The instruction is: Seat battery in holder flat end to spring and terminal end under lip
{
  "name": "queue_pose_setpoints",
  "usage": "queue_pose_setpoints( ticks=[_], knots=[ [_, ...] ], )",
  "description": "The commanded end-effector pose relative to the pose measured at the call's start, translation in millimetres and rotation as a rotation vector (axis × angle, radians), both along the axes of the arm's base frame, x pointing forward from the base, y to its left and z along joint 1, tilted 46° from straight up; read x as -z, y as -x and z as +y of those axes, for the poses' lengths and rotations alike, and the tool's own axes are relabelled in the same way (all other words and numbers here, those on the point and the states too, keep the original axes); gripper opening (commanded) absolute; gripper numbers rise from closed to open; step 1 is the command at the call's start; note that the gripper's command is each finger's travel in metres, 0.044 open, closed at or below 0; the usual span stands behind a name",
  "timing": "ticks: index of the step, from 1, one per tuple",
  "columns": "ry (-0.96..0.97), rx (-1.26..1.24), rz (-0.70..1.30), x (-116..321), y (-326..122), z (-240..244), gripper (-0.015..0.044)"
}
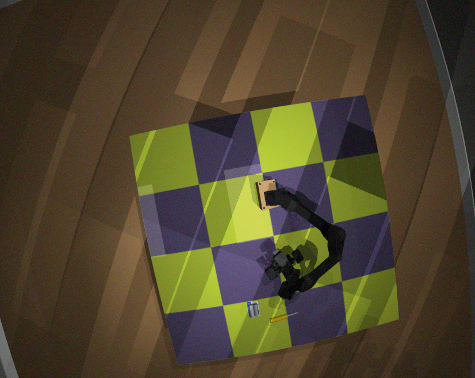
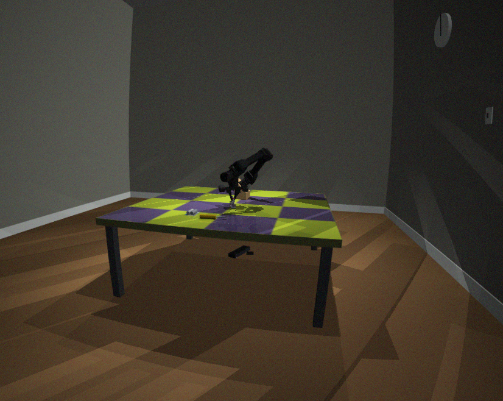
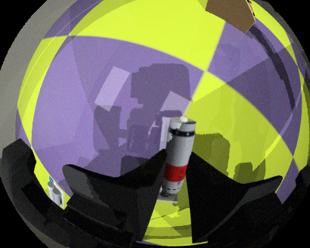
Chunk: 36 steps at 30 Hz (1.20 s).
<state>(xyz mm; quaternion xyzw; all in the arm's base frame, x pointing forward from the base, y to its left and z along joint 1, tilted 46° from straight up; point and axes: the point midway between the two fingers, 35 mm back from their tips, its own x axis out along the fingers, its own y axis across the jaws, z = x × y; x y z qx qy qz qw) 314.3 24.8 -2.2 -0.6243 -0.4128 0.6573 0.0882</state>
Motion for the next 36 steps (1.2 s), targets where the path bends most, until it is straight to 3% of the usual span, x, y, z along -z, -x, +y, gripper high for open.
queue_pose_setpoints(
  ticks=[1, 36],
  knots=[
    [0.007, -0.006, 0.009, 1.1, -0.9, -1.2, 0.0059],
    [0.102, -0.169, 0.170, 9.1, -10.2, 13.2, 0.0059]
  ],
)
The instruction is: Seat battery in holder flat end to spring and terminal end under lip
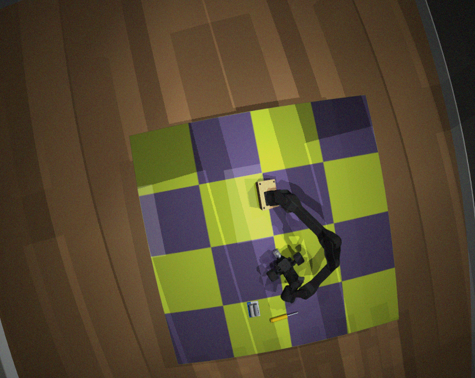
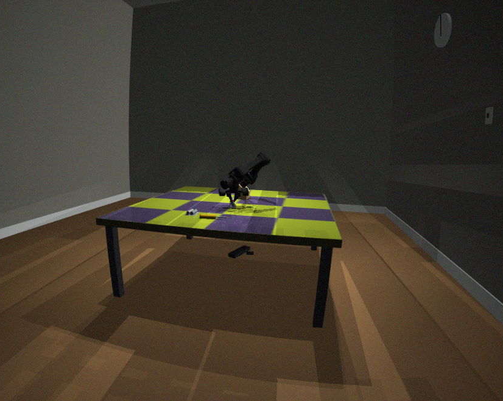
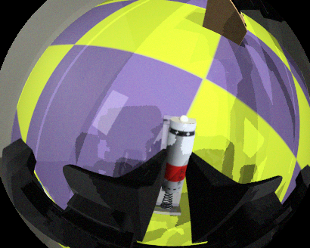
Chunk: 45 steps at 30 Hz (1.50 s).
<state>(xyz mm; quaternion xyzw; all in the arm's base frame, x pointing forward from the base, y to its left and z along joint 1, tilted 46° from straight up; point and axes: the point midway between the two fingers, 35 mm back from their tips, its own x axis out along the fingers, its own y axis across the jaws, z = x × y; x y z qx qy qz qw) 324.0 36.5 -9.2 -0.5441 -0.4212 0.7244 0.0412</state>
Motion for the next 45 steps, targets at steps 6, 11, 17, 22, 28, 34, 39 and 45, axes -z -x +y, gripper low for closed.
queue_pose_setpoints(
  ticks=[6, 11, 17, 22, 28, 34, 39, 45],
  knots=[
    [0.017, -0.026, 0.027, 2.2, -1.7, 2.6, 0.0059],
    [0.016, -0.026, 0.027, 1.7, -4.8, 4.1, 0.0059],
    [0.015, -0.026, 0.028, 0.9, -8.4, 5.6, 0.0059],
    [0.015, -0.027, 0.028, 0.2, -11.3, 6.7, 0.0059],
    [0.015, -0.028, 0.029, -0.7, -14.4, 7.8, 0.0059],
    [0.015, -0.029, 0.031, -1.6, -17.4, 8.7, 0.0059],
    [0.015, -0.031, 0.033, -2.3, -19.6, 9.4, 0.0059],
    [0.015, -0.032, 0.035, -3.1, -22.0, 10.1, 0.0059]
  ],
)
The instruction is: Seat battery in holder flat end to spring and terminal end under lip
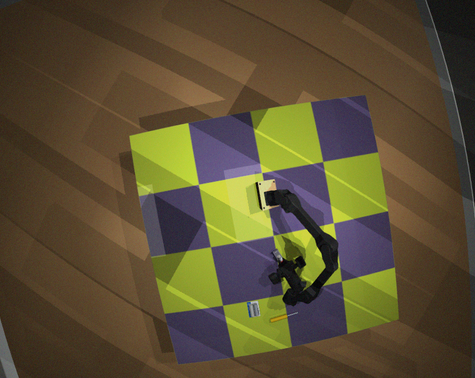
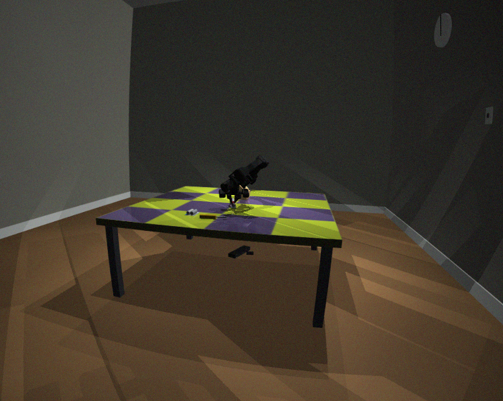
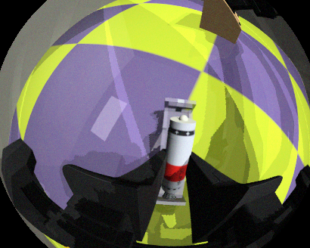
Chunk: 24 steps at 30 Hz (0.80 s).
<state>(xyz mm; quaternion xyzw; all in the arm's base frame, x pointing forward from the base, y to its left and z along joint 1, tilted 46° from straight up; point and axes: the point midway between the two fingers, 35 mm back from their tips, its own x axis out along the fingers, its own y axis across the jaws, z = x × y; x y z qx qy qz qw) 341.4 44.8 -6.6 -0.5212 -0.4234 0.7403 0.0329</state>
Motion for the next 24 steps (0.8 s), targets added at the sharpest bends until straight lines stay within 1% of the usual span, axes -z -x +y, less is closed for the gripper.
queue_pose_setpoints(
  ticks=[1, 24],
  knots=[
    [-0.002, 0.003, -0.008, -0.5, -4.6, 1.8, 0.0059],
    [-0.037, 0.080, -0.076, 6.0, -3.8, 2.1, 0.0059]
  ],
)
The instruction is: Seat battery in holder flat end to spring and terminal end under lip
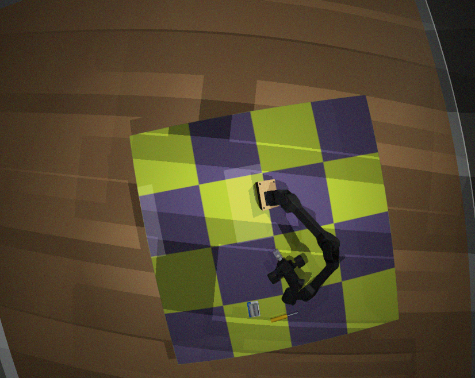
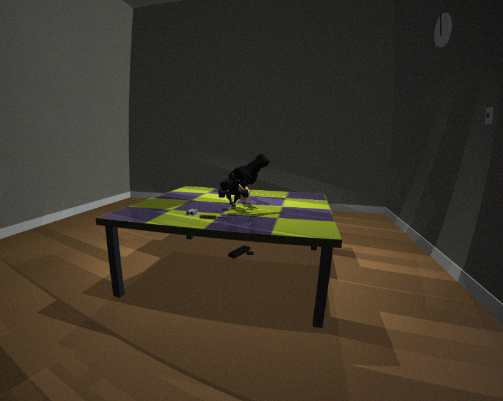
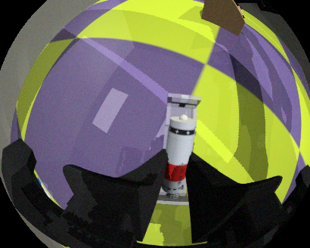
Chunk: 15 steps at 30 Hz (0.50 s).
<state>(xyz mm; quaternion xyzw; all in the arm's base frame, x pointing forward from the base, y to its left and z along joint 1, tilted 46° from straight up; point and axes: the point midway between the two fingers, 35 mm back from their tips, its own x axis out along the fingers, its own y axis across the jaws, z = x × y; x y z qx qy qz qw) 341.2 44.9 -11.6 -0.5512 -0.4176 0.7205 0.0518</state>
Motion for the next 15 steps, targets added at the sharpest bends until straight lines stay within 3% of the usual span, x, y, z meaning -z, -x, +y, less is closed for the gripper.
queue_pose_setpoints(
  ticks=[1, 15],
  knots=[
    [-0.012, 0.023, -0.030, 1.3, -3.8, 1.9, 0.0059],
    [-0.035, 0.071, -0.074, 4.5, -2.4, 2.1, 0.0059]
  ],
)
